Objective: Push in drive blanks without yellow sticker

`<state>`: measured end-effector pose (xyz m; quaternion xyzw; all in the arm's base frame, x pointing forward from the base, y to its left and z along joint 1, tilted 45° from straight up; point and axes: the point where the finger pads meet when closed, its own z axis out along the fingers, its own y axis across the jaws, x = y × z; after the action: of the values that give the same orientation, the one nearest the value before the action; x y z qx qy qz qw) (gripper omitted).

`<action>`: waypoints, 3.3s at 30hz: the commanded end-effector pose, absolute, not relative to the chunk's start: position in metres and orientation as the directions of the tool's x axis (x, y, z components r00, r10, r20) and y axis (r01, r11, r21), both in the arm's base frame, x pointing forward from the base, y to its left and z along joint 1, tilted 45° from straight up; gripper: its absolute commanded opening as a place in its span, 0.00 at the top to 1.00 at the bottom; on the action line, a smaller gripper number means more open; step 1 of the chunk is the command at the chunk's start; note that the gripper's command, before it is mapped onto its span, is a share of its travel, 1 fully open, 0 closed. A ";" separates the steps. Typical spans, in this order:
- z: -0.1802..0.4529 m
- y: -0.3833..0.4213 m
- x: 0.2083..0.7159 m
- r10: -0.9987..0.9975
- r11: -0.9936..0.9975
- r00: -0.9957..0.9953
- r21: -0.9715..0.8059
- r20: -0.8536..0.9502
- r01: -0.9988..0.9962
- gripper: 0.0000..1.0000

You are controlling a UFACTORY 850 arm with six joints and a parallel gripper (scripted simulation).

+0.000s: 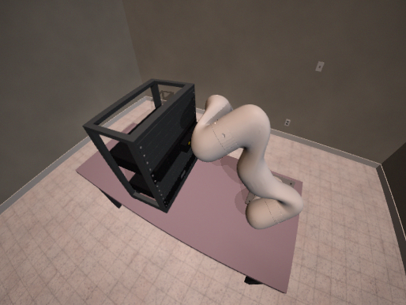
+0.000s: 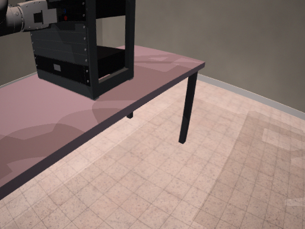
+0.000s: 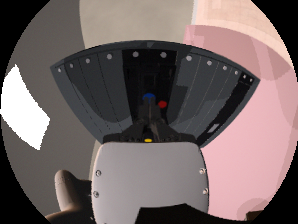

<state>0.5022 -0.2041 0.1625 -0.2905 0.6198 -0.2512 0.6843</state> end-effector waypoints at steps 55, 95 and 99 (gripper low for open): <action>0.165 -0.203 0.525 -0.705 0.704 0.106 -0.710 -0.701 -0.015 1.00; 0.165 -0.202 0.532 -0.705 0.704 0.106 -0.710 -0.701 -0.015 1.00; 0.165 -0.202 0.532 -0.705 0.704 0.106 -0.710 -0.701 -0.015 1.00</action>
<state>0.5315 -0.2016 0.1644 -0.2907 0.6199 -0.2510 0.6843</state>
